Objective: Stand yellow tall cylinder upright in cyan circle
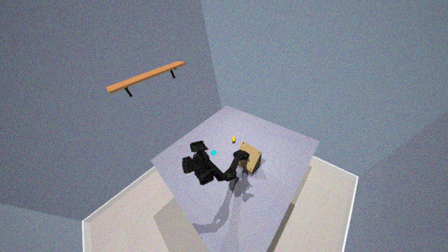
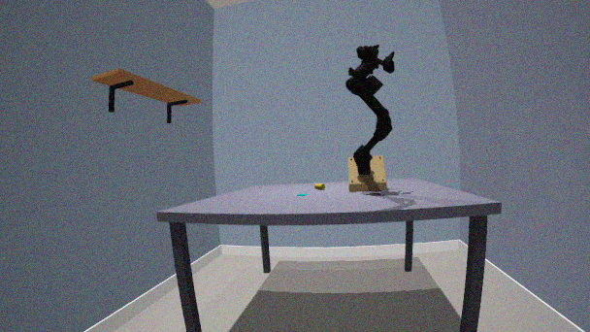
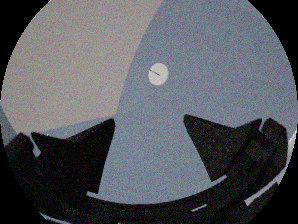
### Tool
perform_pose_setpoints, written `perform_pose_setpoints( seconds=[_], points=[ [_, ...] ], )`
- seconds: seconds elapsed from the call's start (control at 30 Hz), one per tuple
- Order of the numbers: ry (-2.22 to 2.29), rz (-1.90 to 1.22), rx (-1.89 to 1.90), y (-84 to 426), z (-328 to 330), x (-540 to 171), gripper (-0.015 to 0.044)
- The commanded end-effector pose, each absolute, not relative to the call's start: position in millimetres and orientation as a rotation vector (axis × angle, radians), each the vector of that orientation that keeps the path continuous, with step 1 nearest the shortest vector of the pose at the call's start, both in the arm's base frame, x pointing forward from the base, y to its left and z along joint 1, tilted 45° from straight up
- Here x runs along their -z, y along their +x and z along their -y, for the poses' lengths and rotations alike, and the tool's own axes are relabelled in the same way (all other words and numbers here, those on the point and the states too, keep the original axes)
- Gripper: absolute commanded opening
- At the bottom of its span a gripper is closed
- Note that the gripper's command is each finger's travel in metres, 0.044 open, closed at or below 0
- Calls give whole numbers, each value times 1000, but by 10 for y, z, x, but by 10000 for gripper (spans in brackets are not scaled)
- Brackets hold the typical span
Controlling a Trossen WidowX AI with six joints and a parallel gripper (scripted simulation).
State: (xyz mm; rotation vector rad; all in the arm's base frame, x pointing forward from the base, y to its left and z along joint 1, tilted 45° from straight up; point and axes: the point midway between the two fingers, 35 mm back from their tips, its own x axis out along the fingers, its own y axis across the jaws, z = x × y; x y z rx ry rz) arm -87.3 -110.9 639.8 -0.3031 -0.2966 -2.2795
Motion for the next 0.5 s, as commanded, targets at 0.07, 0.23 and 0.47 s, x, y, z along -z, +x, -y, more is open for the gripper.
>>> perform_pose_setpoints(
  seconds=[0.07,0.23,0.47],
  points=[
    [-329,286,2275,-822,1134,-6411,321],
    [-443,244,2250,-549,1271,-6501,309],
    [-621,181,2186,-46,1523,-6624,309]
  ],
)
